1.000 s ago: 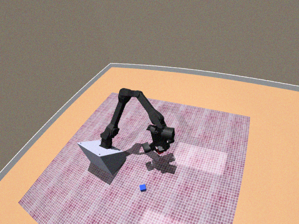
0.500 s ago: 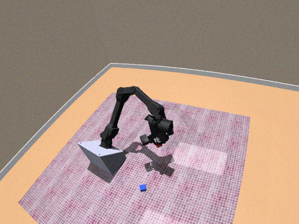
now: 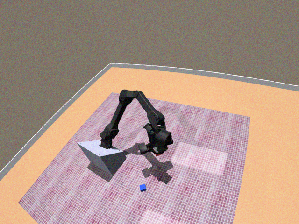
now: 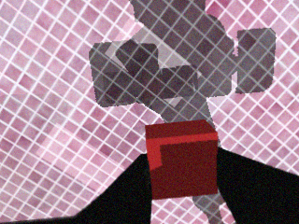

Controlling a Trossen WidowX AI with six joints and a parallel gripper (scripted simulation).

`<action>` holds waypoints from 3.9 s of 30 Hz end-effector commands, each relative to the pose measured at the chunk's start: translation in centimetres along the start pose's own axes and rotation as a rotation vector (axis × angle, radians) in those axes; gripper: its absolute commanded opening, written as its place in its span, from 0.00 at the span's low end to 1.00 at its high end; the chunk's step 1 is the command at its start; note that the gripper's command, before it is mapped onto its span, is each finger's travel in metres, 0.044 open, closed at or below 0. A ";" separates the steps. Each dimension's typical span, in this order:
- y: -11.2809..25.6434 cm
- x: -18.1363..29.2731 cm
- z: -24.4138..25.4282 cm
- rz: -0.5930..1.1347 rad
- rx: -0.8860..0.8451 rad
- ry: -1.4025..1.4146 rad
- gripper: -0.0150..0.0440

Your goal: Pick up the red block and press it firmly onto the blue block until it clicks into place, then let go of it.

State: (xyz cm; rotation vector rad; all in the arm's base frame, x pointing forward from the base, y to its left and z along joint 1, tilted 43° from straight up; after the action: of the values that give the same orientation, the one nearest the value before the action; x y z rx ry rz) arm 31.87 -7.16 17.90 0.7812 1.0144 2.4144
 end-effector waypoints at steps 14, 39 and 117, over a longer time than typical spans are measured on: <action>-1.5 -5.4 -5.7 -0.010 0.011 -0.056 0.25; -4.6 -10.4 -16.3 -0.003 0.002 -0.122 0.25; 1.1 -10.8 -17.0 -0.003 0.003 -0.127 0.63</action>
State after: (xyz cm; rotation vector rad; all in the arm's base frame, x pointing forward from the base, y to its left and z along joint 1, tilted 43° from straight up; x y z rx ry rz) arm 29.23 -22.73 5.07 0.8995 0.9604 2.3090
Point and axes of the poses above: the point midway between the two fingers, 35 mm back from their tips, its own y axis back along the fingers, its own z axis across the jaws, x = y × z, the point moved 10 cm from there along y, back along the fingers, and after that the axes turned 9 degrees about y, right-handed, at the moved point
